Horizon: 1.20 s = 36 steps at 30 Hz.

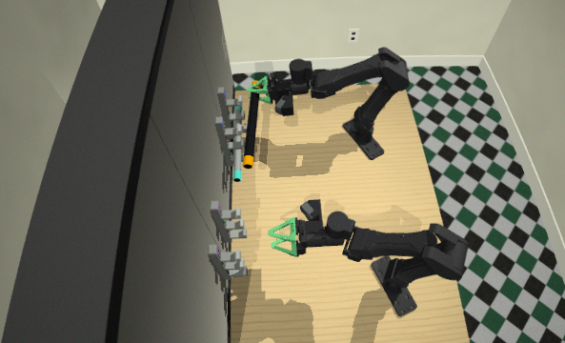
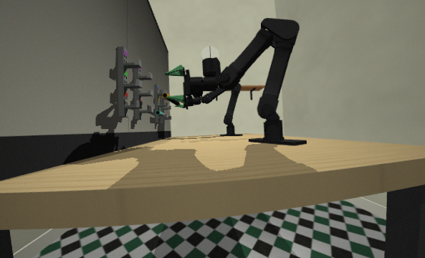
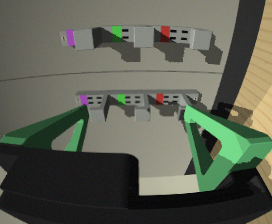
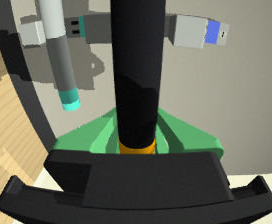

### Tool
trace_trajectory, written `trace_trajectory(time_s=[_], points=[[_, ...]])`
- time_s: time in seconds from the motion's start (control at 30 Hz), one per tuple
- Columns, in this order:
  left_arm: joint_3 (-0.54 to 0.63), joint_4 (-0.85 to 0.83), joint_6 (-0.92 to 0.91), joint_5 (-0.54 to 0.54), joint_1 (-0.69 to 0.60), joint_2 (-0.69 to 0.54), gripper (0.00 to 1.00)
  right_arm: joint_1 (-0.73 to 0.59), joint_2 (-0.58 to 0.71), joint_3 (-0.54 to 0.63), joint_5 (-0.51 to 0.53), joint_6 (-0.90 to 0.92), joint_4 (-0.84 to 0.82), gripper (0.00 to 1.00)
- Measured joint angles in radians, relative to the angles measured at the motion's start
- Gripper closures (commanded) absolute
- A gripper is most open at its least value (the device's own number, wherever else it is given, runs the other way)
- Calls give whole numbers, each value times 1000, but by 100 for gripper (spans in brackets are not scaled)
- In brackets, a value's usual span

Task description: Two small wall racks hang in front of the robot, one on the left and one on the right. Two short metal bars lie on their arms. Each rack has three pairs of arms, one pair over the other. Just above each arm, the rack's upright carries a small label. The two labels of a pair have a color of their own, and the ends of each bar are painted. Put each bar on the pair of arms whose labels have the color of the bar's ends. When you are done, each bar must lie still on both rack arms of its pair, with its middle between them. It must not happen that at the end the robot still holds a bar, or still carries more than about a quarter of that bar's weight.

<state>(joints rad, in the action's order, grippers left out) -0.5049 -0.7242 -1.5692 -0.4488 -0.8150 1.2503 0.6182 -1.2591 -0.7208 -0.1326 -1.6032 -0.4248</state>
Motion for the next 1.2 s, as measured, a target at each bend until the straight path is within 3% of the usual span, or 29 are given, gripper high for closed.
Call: trace_trajectory(time_s=[1.2], points=[[0, 0, 0, 0, 0, 0, 0, 11, 10, -24, -13, 0, 31, 100]])
